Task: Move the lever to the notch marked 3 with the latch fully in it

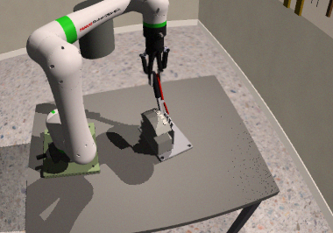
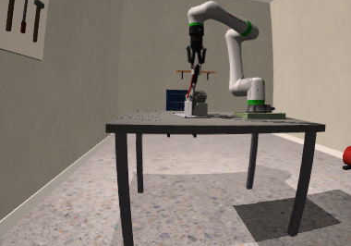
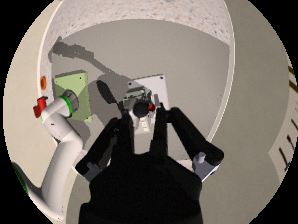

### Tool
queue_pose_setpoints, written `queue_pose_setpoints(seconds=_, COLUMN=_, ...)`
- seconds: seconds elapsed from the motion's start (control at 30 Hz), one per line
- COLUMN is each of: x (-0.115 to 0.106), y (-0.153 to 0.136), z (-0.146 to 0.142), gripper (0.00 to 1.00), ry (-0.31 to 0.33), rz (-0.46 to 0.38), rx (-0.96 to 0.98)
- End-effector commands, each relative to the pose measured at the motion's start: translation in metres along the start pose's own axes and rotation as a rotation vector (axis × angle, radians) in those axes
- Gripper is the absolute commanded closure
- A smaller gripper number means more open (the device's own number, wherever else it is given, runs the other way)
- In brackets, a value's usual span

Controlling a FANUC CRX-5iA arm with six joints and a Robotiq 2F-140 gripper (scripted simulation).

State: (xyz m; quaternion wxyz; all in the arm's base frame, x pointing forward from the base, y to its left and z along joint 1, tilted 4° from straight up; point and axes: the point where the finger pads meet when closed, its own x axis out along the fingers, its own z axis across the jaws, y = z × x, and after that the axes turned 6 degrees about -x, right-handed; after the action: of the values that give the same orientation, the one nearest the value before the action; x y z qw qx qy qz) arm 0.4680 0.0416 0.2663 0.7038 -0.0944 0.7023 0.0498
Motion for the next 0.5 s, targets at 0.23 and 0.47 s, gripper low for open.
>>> queue_pose_setpoints(seconds=0.23, x=-0.0003, y=-0.001, z=0.0002, gripper=1.0, ry=0.0, rz=0.0, rx=0.0)
queue_pose_setpoints(seconds=0.47, x=-0.0028, y=-0.0073, z=-0.0005, gripper=1.0, ry=0.0, rz=0.0, rx=0.0)
